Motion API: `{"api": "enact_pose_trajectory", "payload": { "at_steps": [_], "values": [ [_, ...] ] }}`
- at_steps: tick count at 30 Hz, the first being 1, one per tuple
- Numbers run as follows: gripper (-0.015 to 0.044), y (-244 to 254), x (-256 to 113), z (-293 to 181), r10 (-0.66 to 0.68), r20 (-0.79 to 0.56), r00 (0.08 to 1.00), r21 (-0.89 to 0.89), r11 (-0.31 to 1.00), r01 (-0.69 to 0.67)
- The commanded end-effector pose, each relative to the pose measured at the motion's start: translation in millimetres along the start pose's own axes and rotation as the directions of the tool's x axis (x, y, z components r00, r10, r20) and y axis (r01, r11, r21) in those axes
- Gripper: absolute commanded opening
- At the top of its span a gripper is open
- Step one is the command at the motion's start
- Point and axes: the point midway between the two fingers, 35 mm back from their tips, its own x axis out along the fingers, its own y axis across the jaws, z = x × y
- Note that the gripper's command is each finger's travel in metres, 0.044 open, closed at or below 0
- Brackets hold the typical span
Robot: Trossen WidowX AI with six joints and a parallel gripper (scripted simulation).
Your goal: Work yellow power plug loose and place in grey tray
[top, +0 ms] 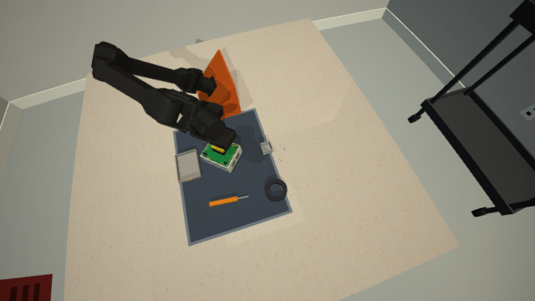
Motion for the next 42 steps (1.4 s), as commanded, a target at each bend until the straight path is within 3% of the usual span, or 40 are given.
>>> {"api": "enact_pose_trajectory", "payload": {
  "at_steps": [1, 9, 16, 27, 35, 42],
  "values": [
    [0.0000, -4, -15, 2, 0.058, -0.009, 0.998, -0.022, 0.998, -0.058],
    [0.0000, -16, -16, 3, 0.198, -0.012, 0.980, -0.019, 0.980, -0.198],
    [0.0000, -5, -19, 2, 0.062, -0.009, 0.998, -0.022, 0.998, -0.063],
    [0.0000, -6, -28, 2, 0.062, -0.008, 0.998, -0.022, 0.998, -0.062],
    [0.0000, -4, 0, 2, 0.063, -0.010, 0.998, -0.021, 0.998, -0.063],
    [0.0184, -4, 0, 2, 0.063, -0.010, 0.998, -0.021, 0.998, -0.063]
  ]
}}
